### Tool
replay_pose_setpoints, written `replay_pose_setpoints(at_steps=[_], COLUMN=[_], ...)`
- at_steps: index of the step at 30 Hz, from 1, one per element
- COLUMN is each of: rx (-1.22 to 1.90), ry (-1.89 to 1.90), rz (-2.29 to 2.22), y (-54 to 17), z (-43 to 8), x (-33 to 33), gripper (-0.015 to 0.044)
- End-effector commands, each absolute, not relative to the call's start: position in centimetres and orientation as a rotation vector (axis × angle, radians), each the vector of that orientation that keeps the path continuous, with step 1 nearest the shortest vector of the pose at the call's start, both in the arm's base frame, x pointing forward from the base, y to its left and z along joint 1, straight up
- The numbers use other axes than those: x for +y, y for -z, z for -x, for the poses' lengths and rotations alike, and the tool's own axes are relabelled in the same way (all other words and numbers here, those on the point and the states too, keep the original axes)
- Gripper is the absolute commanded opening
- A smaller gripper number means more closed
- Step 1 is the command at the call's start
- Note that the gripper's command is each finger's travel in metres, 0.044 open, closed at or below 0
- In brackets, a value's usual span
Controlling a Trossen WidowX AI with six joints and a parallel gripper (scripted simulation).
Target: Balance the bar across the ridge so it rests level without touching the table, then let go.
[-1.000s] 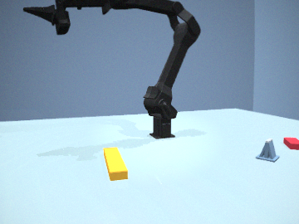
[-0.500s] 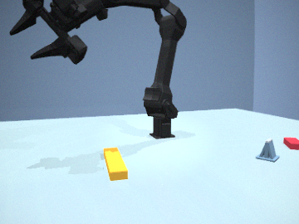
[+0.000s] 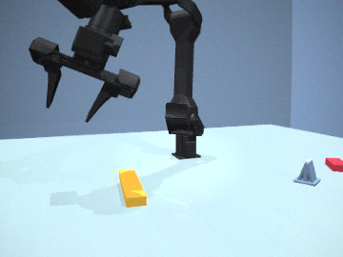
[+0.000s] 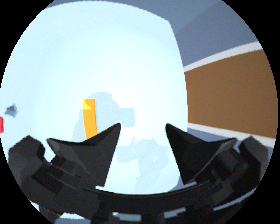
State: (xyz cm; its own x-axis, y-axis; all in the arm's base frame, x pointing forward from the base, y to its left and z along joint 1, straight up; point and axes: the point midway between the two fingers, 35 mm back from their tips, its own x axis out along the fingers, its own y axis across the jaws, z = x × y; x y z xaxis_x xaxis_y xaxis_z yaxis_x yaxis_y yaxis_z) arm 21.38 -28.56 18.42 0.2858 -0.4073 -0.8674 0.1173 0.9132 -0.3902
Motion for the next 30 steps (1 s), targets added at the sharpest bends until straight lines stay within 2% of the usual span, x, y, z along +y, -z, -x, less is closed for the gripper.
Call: replay_pose_setpoints(at_steps=[1, 13, 30], rx=[1.299, 1.545, 1.549], ry=[0.274, 0.073, 0.071], rz=[0.181, -0.043, -0.045], y=[-16.4, -11.9, -7.3], z=[-22.5, -23.6, -23.7], x=[-26.5, -19.8, -19.7], gripper=[0.0315, 0.0315, 0.0315])
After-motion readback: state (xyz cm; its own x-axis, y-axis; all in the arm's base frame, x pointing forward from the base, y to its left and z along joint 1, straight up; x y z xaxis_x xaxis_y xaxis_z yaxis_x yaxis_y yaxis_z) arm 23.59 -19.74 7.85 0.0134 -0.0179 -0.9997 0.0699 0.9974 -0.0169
